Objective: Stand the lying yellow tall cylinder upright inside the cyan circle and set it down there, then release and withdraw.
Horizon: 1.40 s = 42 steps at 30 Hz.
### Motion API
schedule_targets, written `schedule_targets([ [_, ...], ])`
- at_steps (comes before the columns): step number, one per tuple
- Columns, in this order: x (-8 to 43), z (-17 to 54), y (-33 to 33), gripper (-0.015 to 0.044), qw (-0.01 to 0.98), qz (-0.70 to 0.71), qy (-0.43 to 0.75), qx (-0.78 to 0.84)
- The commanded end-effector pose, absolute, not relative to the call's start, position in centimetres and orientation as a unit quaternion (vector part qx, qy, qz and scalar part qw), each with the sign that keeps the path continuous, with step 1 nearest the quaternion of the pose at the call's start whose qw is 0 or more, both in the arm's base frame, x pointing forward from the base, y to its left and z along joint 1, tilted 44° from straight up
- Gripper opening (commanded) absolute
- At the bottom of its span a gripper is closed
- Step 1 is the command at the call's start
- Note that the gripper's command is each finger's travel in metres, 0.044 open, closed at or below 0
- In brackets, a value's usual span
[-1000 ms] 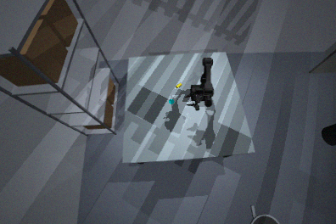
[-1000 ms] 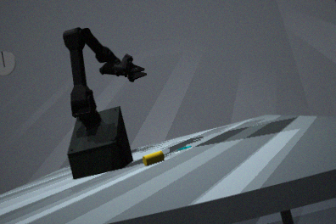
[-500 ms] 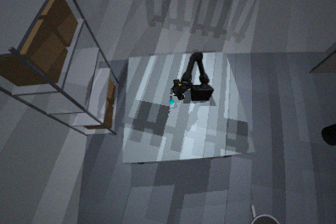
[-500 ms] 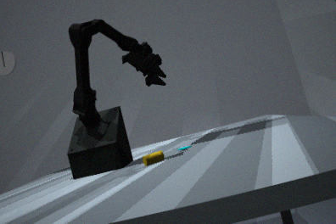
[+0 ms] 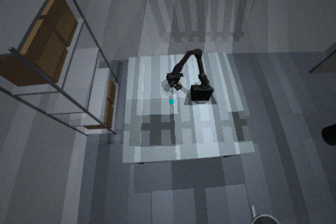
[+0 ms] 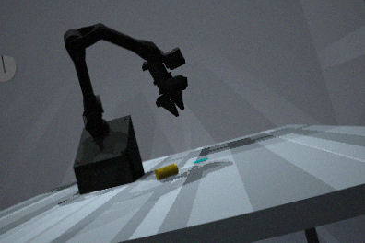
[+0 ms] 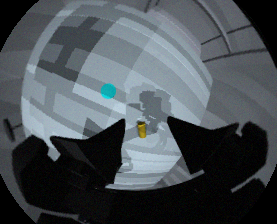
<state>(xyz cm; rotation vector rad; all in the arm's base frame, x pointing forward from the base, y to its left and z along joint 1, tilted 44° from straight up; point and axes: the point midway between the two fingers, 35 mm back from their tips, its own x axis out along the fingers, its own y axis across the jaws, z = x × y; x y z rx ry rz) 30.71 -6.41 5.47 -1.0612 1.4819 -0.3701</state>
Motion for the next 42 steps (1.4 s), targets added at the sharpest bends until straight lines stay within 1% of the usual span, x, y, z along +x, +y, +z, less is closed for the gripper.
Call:
schedule_targets([
  [1, 28.9, 5.9, -9.7, 0.0309, 0.575, -0.139, 0.675, -0.441],
  [8, 24.6, 6.9, -15.4, 0.0309, 0.545, -0.102, 0.73, -0.401],
  [14, 24.2, 6.8, -16.0, 0.0309, 0.543, -0.098, 0.734, -0.396],
  [18, 24.2, 2.8, -19.7, 0.0309, 0.544, -0.096, 0.734, -0.394],
  [21, 23.3, -0.2, -22.8, 0.0309, 0.542, -0.098, 0.734, -0.397],
  [27, 23.0, -0.9, -23.5, 0.0309, 0.541, -0.099, 0.735, -0.398],
  [35, 23.0, -0.9, -23.5, 0.0105, 0.541, -0.099, 0.735, -0.398],
  [42, 23.2, -0.4, -22.9, 0.0105, 0.542, -0.098, 0.735, -0.397],
])
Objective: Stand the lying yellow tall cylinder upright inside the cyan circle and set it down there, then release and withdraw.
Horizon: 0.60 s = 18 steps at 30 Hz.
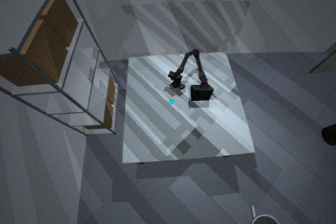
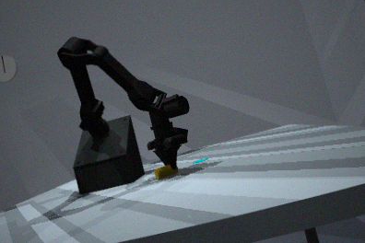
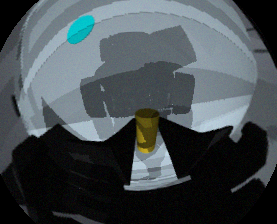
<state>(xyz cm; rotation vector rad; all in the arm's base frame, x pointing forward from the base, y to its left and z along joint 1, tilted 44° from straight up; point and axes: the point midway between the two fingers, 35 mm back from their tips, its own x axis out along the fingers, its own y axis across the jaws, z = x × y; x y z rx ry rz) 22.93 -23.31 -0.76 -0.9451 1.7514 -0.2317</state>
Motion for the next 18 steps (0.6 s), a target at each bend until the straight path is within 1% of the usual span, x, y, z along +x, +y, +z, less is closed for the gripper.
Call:
schedule_targets([
  [1, 23.3, -0.2, -22.7, 0.0105, 0.542, -0.098, 0.734, -0.397],
  [18, 24.3, 3.5, -19.0, 0.0105, 0.544, -0.096, 0.735, -0.394],
])
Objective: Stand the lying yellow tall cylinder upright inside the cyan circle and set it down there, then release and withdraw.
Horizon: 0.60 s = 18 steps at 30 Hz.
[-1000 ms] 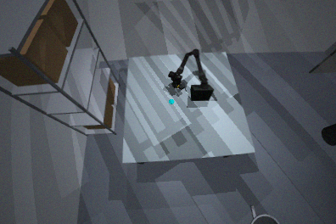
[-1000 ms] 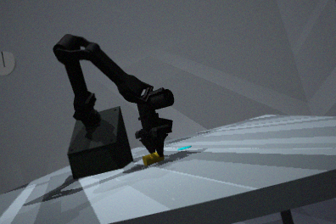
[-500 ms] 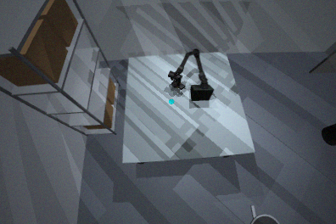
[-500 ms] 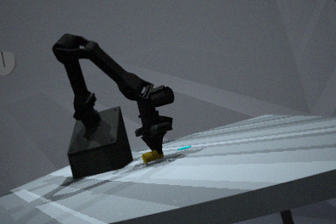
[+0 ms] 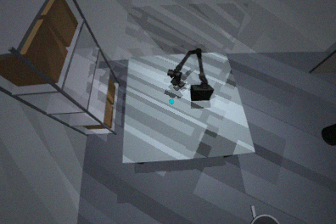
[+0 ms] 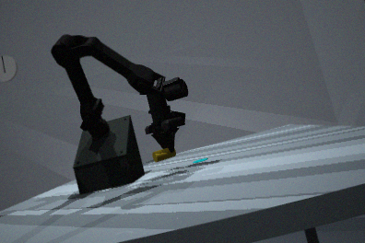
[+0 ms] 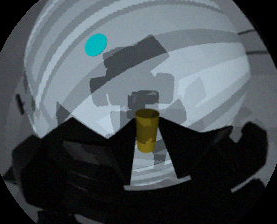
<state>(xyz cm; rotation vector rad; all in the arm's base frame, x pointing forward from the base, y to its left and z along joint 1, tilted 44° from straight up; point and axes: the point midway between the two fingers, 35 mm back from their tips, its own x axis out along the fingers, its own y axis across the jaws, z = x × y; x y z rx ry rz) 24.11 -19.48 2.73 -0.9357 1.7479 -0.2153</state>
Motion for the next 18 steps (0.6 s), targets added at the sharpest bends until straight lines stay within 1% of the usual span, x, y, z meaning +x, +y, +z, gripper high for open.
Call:
schedule_targets([
  [1, 24.3, 3.7, -18.8, 0.0105, 0.544, -0.096, 0.735, -0.394],
  [18, 24.3, 6.9, -15.7, 0.0105, 0.541, -0.095, 0.734, -0.398],
])
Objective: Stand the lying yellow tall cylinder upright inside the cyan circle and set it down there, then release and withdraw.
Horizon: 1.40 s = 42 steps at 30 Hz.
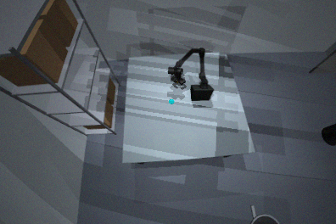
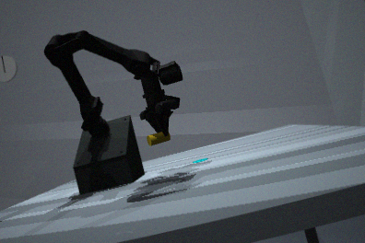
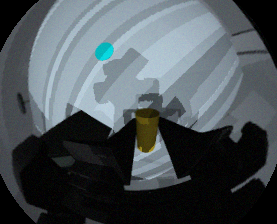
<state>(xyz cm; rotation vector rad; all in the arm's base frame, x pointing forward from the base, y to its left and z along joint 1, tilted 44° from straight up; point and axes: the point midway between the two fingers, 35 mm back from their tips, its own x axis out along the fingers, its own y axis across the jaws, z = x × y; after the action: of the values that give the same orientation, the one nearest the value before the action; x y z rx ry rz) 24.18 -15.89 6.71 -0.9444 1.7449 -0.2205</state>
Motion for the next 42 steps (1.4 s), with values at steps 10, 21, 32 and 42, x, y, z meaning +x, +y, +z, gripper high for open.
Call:
schedule_targets([
  [10, 26.5, 5.7, -14.1, 0.0105, 0.526, -0.056, 0.737, -0.421],
  [21, 28.7, 4.0, -12.1, 0.0105, 0.506, -0.014, 0.738, -0.446],
  [32, 30.5, 2.1, -9.7, 0.0105, 0.482, 0.026, 0.738, -0.471],
  [42, 31.9, 0.3, -7.5, 0.0105, 0.459, 0.061, 0.736, -0.494],
])
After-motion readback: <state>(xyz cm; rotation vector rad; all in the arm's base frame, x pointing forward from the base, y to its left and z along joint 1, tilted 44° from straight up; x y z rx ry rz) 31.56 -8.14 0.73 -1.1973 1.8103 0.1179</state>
